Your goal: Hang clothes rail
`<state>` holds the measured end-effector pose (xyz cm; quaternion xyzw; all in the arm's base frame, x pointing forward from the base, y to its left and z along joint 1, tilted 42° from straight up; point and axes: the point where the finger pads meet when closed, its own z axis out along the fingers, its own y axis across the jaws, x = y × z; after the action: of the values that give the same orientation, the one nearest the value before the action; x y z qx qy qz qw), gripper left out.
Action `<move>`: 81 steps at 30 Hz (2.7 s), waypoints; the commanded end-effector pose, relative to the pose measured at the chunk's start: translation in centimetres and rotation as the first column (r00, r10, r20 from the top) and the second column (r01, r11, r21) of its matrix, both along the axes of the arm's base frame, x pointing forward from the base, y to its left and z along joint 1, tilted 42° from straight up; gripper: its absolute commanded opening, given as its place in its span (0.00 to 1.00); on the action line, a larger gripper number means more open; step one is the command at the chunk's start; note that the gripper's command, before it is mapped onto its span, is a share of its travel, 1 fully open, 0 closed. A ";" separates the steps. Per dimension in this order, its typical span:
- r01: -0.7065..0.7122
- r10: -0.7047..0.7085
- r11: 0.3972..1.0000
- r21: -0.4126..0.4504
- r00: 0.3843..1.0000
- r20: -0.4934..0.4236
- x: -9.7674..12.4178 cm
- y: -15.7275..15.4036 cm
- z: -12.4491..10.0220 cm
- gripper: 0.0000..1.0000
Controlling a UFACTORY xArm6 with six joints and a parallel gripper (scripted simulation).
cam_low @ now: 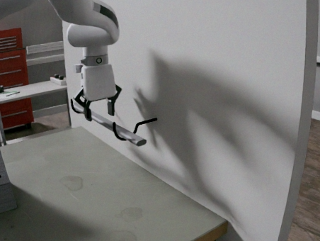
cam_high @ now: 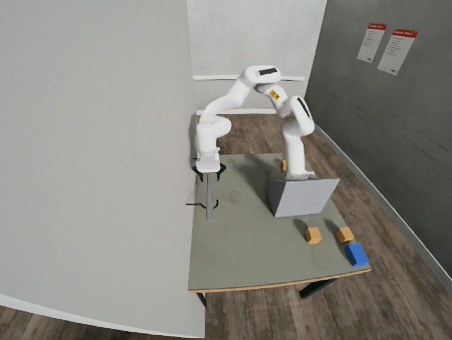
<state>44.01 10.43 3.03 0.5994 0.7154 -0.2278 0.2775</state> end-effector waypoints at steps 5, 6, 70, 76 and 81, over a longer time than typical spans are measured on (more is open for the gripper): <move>-0.002 0.002 1.000 0.002 1.000 0.003 0.0 0.5 0.5 0.82; -0.002 0.002 1.000 0.002 1.000 0.003 0.0 0.6 0.6 0.82; -0.001 0.001 1.000 0.002 1.000 0.003 -0.6 3.6 4.0 0.82; -0.001 0.001 1.000 0.002 1.000 0.003 -0.7 4.2 4.7 0.82; -0.001 0.001 1.000 0.002 1.000 0.003 -0.7 4.5 5.1 0.82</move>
<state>43.25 14.49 7.59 0.5994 0.7154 -0.2277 0.2774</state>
